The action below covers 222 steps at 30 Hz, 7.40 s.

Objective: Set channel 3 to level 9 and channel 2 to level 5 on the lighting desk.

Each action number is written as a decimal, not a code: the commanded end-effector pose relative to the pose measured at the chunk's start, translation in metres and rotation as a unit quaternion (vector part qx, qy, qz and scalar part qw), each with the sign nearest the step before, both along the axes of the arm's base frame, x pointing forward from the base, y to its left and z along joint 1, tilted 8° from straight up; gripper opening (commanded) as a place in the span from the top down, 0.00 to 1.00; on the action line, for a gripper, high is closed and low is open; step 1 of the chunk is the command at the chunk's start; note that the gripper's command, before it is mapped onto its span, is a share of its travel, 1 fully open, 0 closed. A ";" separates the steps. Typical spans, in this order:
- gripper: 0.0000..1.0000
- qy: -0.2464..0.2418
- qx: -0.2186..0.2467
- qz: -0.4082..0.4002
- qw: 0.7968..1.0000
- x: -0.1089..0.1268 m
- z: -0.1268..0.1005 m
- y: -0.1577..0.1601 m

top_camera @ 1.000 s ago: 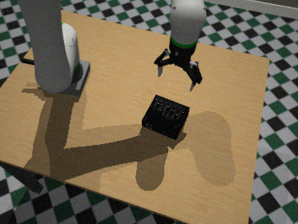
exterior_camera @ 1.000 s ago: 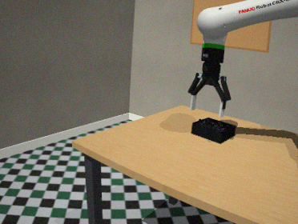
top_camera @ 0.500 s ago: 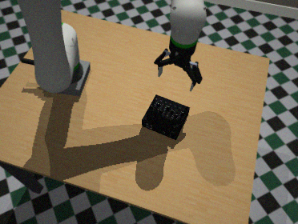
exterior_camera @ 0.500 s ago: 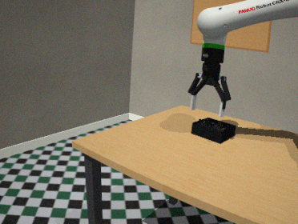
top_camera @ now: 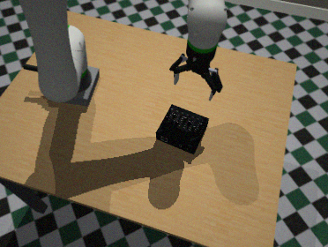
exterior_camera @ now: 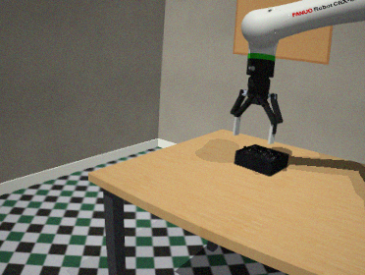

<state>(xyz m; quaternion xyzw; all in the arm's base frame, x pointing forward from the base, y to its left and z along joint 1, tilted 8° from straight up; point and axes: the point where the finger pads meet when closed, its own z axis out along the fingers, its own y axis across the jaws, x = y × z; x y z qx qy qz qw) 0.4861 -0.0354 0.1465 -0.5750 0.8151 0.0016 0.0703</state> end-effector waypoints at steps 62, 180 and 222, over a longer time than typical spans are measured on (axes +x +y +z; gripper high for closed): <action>0.00 -0.018 -0.065 0.171 0.983 -0.029 0.047 -0.115; 1.00 -0.040 -0.123 0.991 -0.031 0.016 -0.020 -0.145; 1.00 -0.040 -0.123 0.991 -0.031 0.018 -0.032 -0.145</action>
